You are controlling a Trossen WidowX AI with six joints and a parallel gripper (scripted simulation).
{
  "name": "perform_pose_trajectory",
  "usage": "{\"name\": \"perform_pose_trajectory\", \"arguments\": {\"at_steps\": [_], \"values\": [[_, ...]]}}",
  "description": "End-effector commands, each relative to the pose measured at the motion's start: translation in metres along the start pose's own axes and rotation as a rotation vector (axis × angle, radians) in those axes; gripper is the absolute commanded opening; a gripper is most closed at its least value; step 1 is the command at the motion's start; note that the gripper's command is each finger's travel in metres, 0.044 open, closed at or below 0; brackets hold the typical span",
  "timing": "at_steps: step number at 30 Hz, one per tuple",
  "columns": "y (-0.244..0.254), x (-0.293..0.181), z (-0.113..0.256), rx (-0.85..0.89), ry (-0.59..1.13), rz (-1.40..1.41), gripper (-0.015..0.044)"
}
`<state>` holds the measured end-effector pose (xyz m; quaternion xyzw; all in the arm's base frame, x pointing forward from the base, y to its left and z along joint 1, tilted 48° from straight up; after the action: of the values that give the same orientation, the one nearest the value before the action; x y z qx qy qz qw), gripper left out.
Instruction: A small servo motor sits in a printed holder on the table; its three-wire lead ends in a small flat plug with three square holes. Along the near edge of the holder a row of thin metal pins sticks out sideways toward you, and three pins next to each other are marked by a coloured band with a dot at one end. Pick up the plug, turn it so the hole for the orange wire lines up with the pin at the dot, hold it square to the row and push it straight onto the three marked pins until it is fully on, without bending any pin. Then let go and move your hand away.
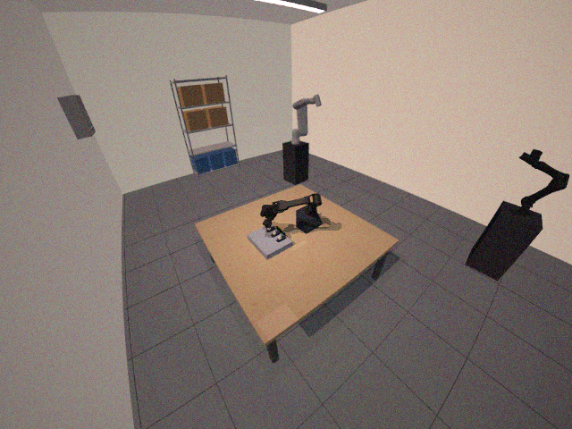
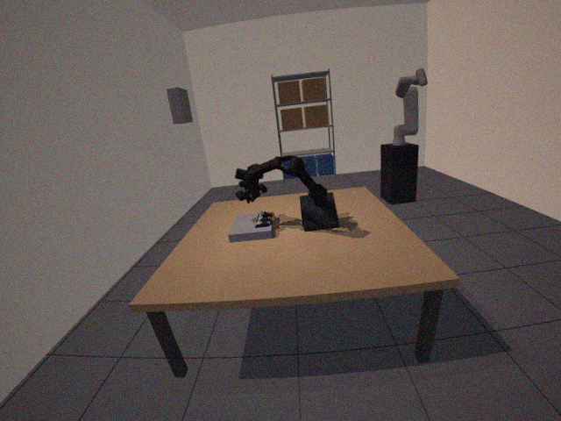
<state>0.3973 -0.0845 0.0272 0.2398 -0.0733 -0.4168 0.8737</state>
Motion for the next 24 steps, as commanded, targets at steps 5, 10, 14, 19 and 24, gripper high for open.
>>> {"name": "perform_pose_trajectory", "arguments": {"at_steps": [5, 10, 14, 19, 24], "values": [[-0.028, 0.004, -0.024, -0.028, 0.141, -0.226, 0.0115], [-0.046, 0.004, -0.039, -0.051, 0.229, -0.368, 0.0115], [-0.06, 0.003, -0.05, -0.07, 0.298, -0.484, 0.0115], [-0.076, 0.0, -0.063, -0.093, 0.378, -0.622, 0.0115], [-0.092, -0.003, -0.075, -0.118, 0.456, -0.759, 0.0115]]}}
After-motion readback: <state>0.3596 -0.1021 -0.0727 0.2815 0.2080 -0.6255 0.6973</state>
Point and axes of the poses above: the point midway between the two fingers, 35 mm back from their tips, its own z axis back along the fingers, its own y axis across the jaws, x = y × z, the point moved 1 cm from there along z, back along the fingers, and after that the axes turned 9 degrees about z, right-handed, at the moved point
